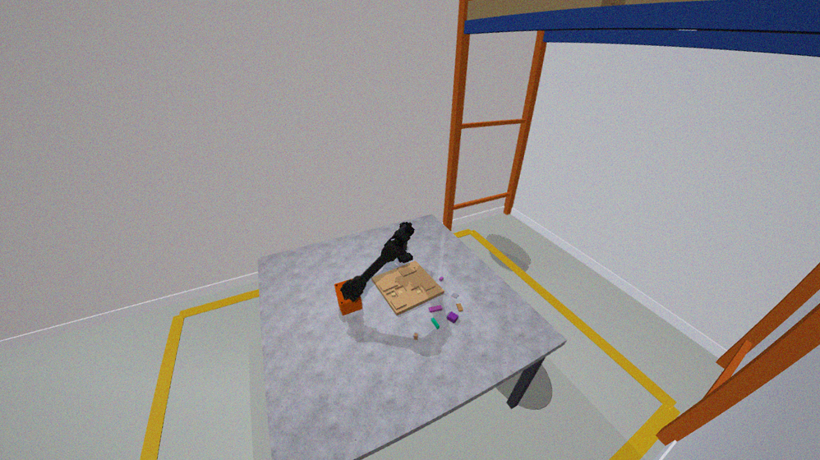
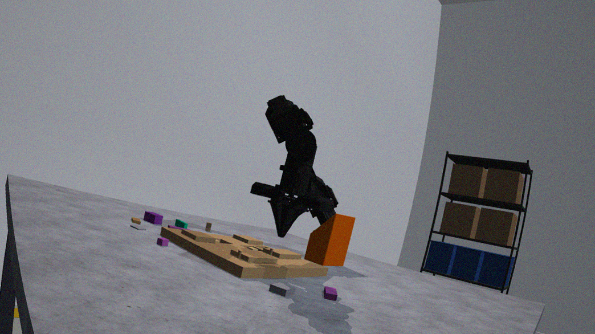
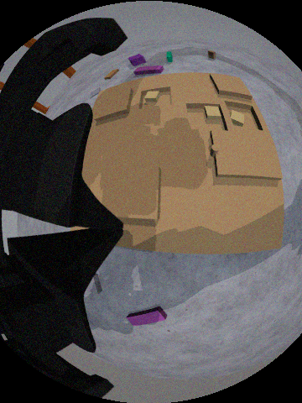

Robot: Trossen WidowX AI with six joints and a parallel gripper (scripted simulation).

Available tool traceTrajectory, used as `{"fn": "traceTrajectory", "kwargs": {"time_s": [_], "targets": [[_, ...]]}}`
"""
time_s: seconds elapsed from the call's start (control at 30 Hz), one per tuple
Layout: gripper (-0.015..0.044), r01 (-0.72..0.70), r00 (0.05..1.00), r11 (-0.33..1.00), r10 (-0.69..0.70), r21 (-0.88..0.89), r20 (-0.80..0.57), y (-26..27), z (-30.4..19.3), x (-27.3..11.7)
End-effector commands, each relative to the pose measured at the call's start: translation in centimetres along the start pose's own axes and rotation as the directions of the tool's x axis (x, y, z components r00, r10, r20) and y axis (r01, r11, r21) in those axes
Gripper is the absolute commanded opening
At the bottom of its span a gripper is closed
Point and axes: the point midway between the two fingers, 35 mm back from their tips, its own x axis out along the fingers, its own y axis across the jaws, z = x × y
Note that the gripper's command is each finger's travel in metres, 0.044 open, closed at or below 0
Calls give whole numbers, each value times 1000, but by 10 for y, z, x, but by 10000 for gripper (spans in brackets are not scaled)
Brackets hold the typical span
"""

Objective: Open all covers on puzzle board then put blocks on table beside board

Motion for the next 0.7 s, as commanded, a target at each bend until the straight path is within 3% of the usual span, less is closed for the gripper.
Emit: {"fn": "traceTrajectory", "kwargs": {"time_s": [0.0, 0.67], "targets": [[0, 2, 1000, 1000, -2, -8, 4, -1, 1, 0], [0, 2, 1000, 1000, -2, -8, 4, -1, 0, 16]]}}
